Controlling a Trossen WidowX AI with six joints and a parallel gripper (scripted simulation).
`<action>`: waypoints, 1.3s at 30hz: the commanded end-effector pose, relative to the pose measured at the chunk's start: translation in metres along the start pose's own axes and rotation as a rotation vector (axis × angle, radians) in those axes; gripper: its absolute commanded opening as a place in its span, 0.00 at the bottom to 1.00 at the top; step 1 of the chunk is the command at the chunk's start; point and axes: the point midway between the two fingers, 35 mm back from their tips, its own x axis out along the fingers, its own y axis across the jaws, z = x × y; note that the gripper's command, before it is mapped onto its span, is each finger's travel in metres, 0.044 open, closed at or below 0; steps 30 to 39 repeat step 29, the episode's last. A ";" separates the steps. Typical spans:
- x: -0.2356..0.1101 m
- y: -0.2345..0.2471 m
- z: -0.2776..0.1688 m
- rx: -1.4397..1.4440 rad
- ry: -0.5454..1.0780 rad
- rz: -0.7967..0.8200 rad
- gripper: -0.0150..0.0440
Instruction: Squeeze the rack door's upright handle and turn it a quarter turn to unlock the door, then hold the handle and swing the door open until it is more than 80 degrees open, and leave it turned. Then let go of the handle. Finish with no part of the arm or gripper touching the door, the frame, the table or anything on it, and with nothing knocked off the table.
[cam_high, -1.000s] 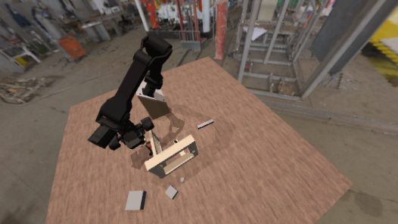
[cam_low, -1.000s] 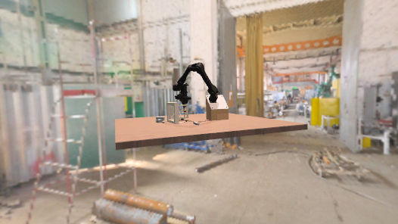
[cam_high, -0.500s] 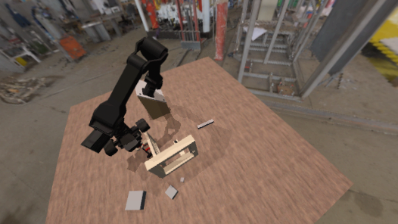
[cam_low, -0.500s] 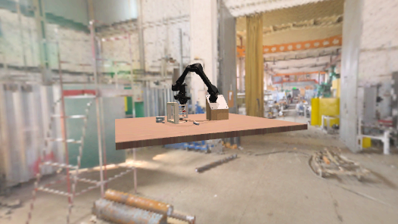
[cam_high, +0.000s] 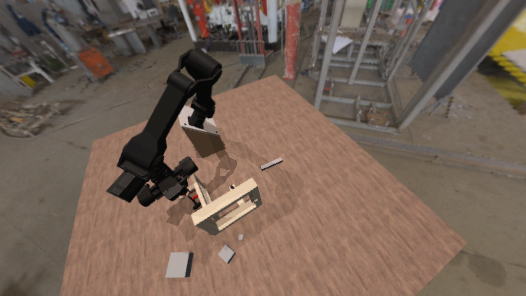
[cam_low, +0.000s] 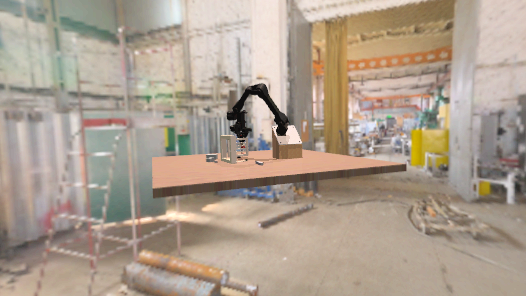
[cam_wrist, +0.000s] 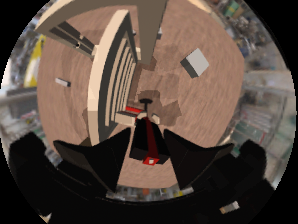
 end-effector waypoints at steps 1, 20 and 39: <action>0.000 0.000 0.000 -0.003 0.000 0.000 0.73; -0.039 -0.002 0.001 -0.001 0.001 -0.003 0.73; -0.058 -0.002 0.001 0.001 0.001 -0.003 0.73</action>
